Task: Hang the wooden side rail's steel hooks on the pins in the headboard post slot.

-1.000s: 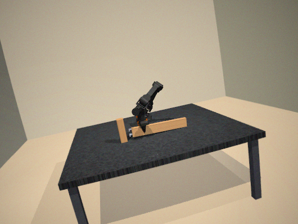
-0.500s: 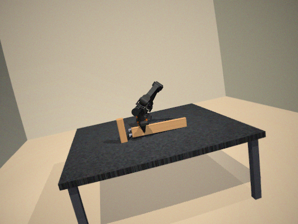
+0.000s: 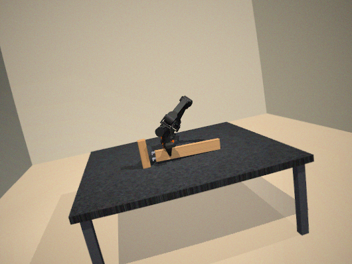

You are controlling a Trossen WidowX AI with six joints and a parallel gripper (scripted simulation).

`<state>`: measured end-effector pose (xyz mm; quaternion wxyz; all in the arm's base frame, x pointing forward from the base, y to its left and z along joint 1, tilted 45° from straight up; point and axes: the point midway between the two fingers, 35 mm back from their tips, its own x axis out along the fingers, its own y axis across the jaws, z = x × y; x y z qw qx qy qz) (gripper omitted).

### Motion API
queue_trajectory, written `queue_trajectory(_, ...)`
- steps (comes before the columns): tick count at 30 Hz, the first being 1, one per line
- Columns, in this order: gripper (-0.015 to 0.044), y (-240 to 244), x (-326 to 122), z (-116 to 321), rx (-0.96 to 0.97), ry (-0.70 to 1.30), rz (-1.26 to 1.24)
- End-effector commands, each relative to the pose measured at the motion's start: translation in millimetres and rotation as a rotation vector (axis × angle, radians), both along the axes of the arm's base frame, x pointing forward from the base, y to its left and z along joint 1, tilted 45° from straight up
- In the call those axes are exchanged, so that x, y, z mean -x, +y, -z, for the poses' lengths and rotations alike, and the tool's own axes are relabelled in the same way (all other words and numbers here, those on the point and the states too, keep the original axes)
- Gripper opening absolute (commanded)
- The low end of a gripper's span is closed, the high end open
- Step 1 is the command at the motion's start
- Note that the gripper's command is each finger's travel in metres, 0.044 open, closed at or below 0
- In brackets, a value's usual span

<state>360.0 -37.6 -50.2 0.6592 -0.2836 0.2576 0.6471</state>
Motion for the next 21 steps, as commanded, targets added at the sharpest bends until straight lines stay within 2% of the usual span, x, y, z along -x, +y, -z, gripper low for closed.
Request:
queue_trajectory(1,0.0,-4.0,1.0,1.2,0.005,-0.004,0.002)
queue_trajectory(21,0.0,-5.8,0.1,2.1,0.005,-0.004,0.002)
